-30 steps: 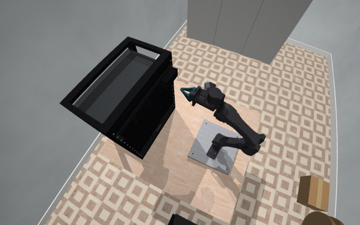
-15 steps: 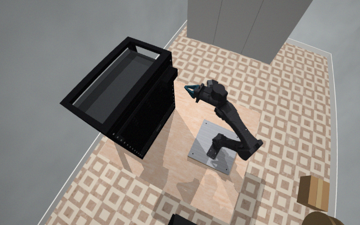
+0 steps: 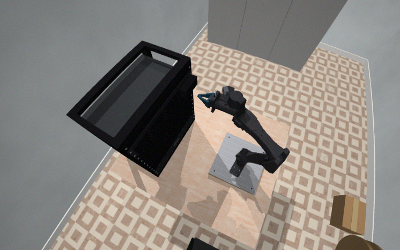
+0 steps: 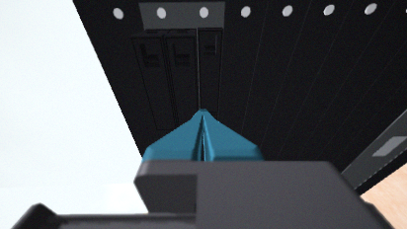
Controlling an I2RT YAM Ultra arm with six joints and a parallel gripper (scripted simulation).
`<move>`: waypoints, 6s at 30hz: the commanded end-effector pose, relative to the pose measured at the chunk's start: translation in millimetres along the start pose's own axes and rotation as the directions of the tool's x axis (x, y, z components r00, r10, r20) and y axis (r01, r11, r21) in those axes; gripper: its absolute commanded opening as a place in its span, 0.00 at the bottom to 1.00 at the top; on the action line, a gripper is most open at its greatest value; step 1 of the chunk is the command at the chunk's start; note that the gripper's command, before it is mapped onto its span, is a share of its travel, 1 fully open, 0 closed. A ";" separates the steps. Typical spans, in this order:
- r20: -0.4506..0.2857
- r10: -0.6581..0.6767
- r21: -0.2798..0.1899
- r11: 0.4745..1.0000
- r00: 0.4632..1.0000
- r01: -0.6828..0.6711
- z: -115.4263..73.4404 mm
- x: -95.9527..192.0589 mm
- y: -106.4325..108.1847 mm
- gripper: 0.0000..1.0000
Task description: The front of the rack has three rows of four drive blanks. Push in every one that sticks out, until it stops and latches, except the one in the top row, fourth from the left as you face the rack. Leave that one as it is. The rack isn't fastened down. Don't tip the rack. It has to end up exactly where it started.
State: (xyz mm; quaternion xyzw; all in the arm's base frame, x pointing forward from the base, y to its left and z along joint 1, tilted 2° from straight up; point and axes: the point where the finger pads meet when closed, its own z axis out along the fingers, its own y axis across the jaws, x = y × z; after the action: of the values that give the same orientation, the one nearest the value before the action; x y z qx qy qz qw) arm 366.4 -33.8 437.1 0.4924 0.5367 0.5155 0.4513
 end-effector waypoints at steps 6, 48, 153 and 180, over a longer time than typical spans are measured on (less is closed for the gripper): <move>0.028 -0.031 -0.077 0.996 0.999 0.033 18.9 -1.9 30.8 0.00; 0.027 -0.022 -0.048 0.999 0.999 0.023 22.9 -1.9 38.3 0.00; 0.024 -0.018 -0.043 0.999 1.000 0.019 67.5 -6.7 41.0 0.00; 0.028 -0.018 -0.043 0.999 0.999 0.019 70.0 -9.9 43.3 0.00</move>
State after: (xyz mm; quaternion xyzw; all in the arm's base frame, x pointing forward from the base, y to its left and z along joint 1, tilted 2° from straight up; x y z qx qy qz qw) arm 426.6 -32.2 450.9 0.5053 0.5430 0.5055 0.4408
